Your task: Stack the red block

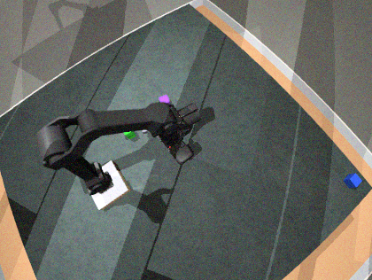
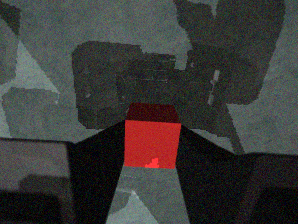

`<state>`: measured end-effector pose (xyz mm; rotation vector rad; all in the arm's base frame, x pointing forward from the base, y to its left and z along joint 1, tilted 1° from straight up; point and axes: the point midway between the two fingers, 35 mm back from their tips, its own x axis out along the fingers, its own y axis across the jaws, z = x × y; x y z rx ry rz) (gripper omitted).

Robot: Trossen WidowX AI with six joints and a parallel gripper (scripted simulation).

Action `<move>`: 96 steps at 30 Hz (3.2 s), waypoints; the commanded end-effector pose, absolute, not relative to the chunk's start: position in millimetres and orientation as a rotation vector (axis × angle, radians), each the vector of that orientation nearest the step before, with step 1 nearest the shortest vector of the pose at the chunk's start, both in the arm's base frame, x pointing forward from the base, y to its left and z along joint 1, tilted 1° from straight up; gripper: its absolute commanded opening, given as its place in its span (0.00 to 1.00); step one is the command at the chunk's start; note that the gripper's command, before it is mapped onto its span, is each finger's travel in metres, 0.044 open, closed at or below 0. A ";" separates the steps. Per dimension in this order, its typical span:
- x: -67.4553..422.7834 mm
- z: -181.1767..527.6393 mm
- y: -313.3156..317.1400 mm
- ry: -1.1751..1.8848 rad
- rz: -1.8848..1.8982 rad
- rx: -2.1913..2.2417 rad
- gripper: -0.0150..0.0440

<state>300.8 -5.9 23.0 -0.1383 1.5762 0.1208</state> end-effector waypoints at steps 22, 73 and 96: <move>303.8 120.9 -5.0 1.558 0.121 -0.141 0.25; 176.9 103.8 130.8 1.571 0.132 -0.127 0.25; 175.5 63.3 131.6 1.571 0.132 -0.127 0.25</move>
